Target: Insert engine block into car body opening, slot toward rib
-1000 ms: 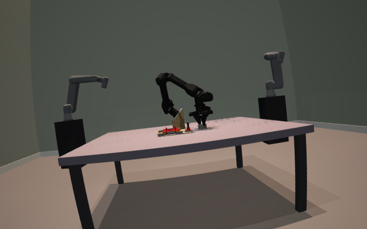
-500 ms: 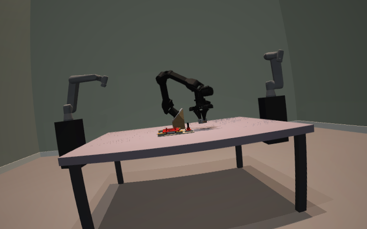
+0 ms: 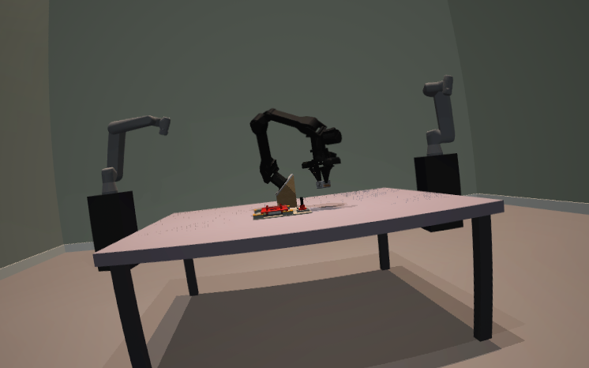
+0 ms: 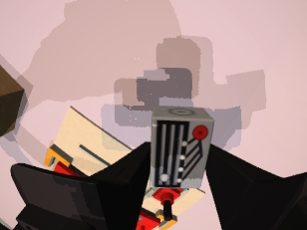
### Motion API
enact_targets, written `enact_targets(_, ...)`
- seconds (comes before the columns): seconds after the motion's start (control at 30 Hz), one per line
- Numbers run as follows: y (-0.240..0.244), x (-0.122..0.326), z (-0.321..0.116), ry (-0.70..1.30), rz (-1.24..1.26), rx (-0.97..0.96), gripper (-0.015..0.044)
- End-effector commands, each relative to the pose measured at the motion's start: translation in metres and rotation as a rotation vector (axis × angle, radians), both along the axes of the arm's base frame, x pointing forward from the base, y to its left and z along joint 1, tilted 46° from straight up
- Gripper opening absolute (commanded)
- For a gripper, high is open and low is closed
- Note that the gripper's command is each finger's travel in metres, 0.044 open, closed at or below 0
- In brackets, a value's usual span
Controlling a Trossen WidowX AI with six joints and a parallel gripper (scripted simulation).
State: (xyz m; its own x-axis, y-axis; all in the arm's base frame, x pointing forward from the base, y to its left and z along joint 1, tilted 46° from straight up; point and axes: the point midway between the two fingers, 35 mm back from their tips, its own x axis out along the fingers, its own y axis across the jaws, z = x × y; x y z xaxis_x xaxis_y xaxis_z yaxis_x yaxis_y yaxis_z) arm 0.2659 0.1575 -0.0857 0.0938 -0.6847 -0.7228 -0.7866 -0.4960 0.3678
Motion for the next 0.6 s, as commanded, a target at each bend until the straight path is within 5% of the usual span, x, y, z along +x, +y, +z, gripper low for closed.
enact_targets(0.0,0.008,-0.001,0.01,0.003,-0.005,0.0,0.0)
enact_targets(0.57,0.015,0.002,0.039,-0.072,-0.098,0.006,0.0)
